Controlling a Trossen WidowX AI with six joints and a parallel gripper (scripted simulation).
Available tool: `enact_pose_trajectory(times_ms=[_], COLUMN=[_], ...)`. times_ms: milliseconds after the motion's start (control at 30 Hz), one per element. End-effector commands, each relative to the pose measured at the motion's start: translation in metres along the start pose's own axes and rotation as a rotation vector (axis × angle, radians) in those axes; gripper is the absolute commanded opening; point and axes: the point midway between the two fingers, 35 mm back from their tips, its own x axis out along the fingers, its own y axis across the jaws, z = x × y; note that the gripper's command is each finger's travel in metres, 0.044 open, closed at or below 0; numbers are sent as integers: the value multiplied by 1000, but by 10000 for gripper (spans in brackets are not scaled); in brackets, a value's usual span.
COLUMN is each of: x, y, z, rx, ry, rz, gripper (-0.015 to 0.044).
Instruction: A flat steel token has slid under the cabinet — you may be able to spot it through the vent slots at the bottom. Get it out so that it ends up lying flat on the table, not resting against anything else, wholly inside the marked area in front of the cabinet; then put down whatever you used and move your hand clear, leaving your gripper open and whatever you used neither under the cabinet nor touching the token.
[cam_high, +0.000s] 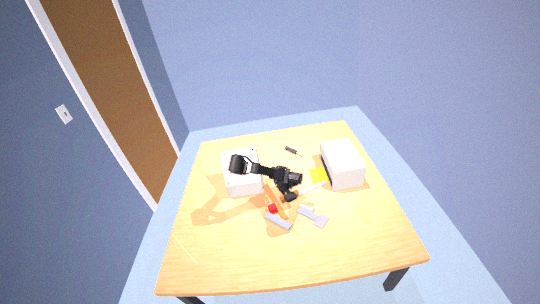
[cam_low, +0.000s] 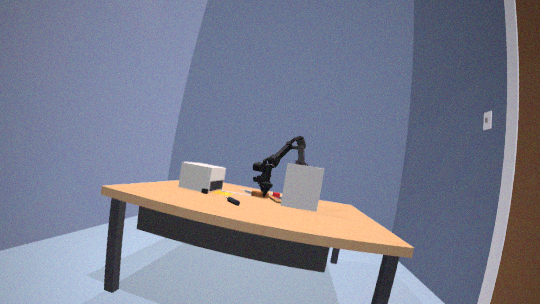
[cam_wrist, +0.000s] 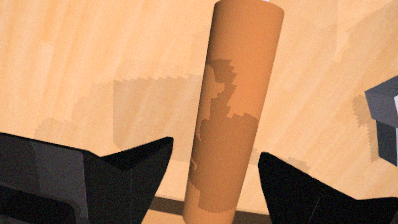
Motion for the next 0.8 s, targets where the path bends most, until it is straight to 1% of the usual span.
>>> enact_pose_trajectory(times_ms=[0, 133, 300, 567, 667, 767], x=[0, 3, 1, 1, 1, 1], y=[0, -1, -1, -1, -1, -1], z=[0, -2, -1, -1, -1, -1], rx=[2, 6, 4, 4, 4, 4], ry=[1, 1, 1, 1, 1, 1], rz=[0, 0, -1, -1, -1, -1], gripper=[270, 270, 139, 85, 6, 0])
